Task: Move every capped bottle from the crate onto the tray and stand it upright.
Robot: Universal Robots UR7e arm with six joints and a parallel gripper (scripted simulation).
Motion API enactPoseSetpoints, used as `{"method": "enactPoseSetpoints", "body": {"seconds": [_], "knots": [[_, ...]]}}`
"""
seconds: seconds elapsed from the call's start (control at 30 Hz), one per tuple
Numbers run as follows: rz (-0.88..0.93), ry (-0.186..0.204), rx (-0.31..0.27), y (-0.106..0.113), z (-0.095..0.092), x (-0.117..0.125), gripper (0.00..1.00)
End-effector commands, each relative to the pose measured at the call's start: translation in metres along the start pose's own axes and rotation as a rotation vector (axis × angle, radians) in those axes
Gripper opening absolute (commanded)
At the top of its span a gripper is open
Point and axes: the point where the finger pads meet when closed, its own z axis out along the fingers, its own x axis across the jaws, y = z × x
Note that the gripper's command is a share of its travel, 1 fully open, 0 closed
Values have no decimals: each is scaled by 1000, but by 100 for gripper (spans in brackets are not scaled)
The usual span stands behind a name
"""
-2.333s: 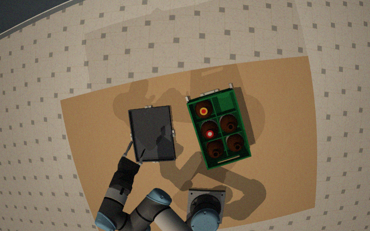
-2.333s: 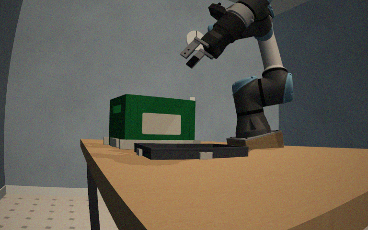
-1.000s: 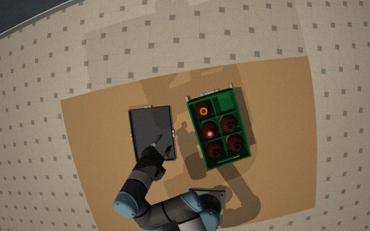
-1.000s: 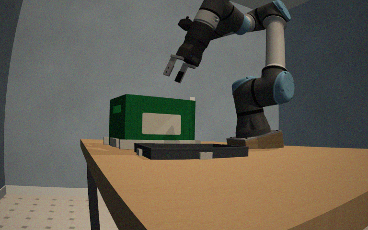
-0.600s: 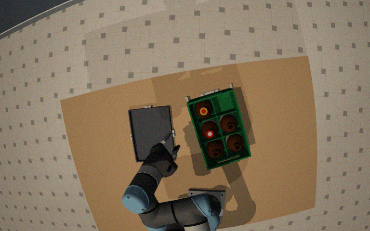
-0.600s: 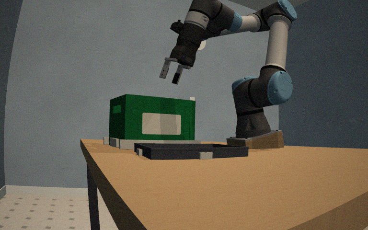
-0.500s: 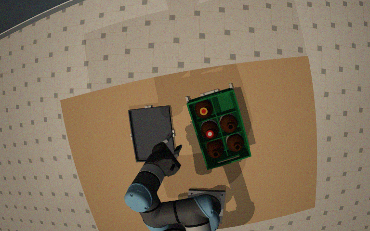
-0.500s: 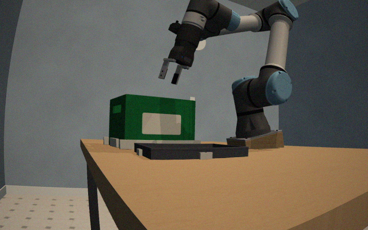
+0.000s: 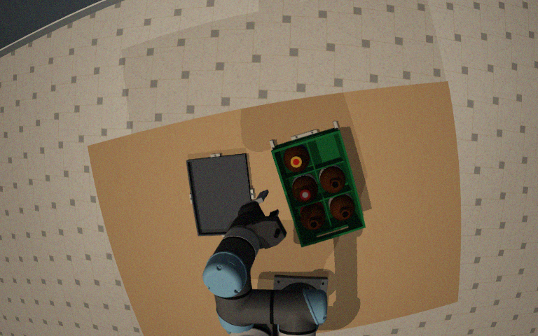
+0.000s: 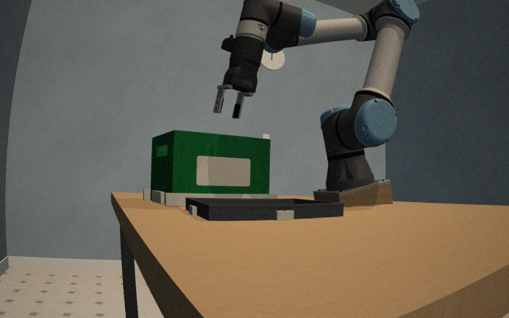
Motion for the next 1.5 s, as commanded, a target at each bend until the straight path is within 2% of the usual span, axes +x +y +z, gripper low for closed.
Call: {"method": "enactPoseSetpoints", "body": {"seconds": [0.0, 0.3, 0.4, 0.87, 0.97, 1.47], "knots": [[28, 21, -30, -12, 1, 3, 100], [98, 76, -102, -40, 5, 11, 100], [92, 69, -90, -38, 4, 11, 100], [141, 110, -146, -83, 10, 24, 100], [137, 105, -138, -81, 10, 24, 100], [141, 110, -145, -125, 15, 37, 100]]}}
